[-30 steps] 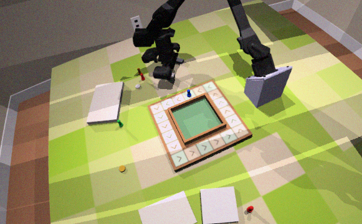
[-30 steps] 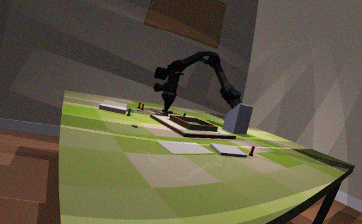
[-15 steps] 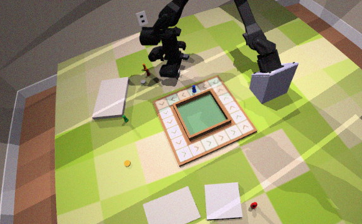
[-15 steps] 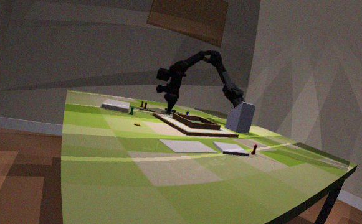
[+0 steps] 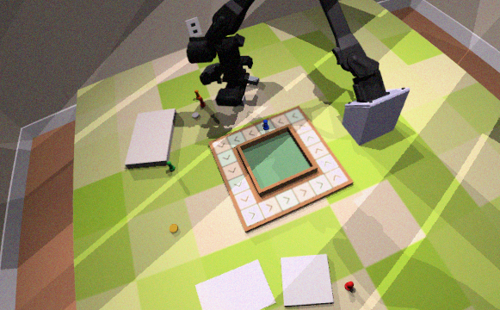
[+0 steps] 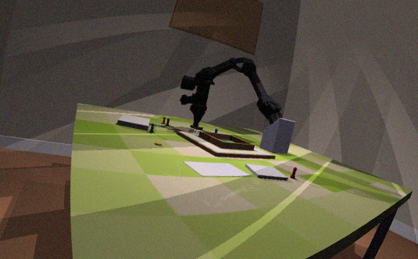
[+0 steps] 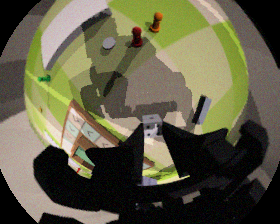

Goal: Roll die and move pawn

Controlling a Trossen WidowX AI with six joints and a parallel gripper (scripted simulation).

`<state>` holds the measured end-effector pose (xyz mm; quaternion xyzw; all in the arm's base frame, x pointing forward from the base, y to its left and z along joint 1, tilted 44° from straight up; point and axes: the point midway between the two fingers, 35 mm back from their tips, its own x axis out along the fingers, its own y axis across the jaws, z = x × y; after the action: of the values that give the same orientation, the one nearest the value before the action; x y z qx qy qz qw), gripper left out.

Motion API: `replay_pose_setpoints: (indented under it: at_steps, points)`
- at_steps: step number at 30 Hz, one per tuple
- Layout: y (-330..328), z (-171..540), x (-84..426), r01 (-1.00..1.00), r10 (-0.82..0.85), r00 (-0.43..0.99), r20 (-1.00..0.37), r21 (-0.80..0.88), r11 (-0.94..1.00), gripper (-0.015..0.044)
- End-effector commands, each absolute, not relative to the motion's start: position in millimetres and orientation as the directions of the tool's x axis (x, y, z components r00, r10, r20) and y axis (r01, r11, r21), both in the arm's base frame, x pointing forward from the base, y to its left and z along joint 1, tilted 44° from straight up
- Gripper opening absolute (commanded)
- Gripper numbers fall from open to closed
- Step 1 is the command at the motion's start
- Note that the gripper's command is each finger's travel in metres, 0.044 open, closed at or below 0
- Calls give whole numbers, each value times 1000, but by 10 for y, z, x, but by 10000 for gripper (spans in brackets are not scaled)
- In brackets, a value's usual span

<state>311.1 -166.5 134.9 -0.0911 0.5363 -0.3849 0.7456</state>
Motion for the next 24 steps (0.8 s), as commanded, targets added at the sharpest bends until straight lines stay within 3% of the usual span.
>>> replay_pose_setpoints:
  at_steps: [1, 19, 24]
  points:
    - [-1527, 1522, 3144, 483, -674, 138, -726, -544, 686, 0]
    - [-972, 2133, 3033, 475, -678, 139, -722, -552, 685, 0]
    - [-858, 1983, 3084, 338, -671, 140, -728, -602, 723, 0]
